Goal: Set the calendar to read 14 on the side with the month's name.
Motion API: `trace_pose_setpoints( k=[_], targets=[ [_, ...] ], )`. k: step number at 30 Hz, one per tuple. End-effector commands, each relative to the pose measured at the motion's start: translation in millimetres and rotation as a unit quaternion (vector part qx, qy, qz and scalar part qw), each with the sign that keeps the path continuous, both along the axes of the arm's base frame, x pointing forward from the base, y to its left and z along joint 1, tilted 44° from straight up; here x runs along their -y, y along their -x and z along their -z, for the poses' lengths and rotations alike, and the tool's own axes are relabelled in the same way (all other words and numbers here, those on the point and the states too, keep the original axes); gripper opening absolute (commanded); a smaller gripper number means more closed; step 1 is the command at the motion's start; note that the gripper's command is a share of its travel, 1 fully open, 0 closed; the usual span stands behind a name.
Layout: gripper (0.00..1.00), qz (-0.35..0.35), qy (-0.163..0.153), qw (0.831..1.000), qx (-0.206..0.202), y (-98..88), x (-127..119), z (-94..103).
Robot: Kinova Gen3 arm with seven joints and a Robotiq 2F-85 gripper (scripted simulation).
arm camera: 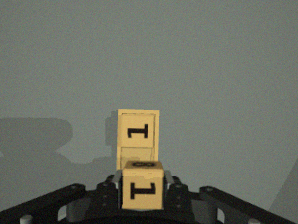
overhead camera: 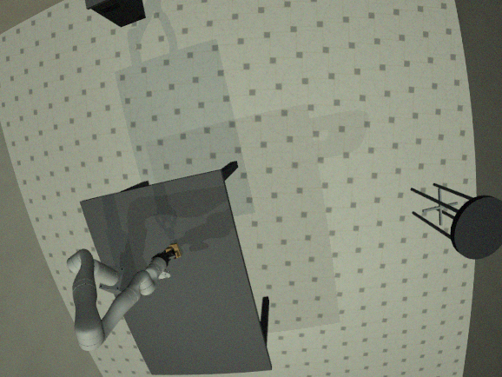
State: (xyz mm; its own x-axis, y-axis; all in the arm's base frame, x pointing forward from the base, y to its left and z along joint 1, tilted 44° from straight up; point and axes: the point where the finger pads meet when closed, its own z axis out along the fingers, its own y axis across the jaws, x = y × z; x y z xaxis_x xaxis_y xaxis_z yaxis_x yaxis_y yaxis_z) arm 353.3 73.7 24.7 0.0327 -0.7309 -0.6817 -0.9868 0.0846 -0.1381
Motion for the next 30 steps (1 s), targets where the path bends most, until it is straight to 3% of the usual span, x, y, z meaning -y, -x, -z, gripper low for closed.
trace_pose_setpoints(
  k=[1, 15, 30],
  targets=[
    [0.28, 0.015, 0.004, 1.000, 0.004, -2.6, 20.1, -10.3],
    [0.28, 0.015, 0.004, 1.000, 0.004, 5.2, 48.2, -40.7],
    [0.28, 0.015, 0.003, 1.000, 0.003, 5.5, 51.0, -42.3]
  ],
)
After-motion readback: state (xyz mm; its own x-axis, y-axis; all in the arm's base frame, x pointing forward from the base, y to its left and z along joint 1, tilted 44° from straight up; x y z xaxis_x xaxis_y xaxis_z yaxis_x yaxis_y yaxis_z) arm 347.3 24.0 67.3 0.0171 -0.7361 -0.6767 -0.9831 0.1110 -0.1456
